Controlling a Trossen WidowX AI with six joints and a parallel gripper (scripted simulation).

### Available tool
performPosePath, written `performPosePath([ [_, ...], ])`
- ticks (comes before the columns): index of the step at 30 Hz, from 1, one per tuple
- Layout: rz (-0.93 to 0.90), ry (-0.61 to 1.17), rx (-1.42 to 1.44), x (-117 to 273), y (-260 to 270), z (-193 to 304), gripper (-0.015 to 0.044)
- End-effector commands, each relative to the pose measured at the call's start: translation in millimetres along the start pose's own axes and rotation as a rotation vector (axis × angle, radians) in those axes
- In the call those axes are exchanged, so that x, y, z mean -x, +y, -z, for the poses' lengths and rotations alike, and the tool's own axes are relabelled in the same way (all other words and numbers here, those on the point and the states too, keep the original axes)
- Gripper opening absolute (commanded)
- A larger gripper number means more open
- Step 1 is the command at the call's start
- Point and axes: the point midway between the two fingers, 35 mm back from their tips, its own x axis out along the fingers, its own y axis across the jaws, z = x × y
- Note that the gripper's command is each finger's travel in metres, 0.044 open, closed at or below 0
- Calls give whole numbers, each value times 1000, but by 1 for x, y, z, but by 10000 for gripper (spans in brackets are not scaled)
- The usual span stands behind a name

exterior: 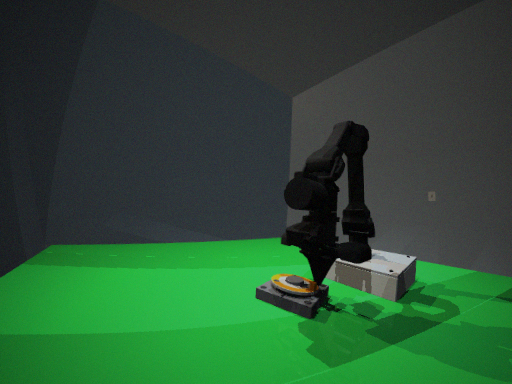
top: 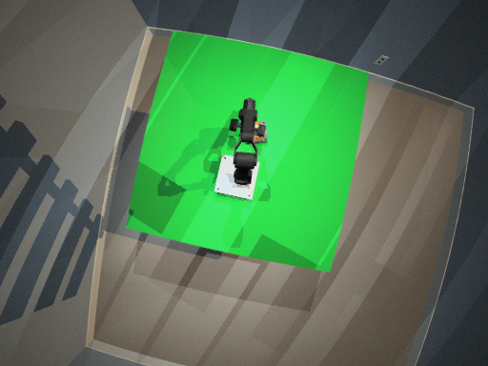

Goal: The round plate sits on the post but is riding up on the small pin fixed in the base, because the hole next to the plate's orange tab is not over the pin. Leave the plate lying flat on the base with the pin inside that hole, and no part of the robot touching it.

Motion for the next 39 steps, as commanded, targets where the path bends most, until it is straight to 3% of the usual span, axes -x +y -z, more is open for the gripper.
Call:
performPosePath([
  [1,0,0,-7,0,1,-5,0],
  [39,1,-3,-7,5,-12,-54,0],
])
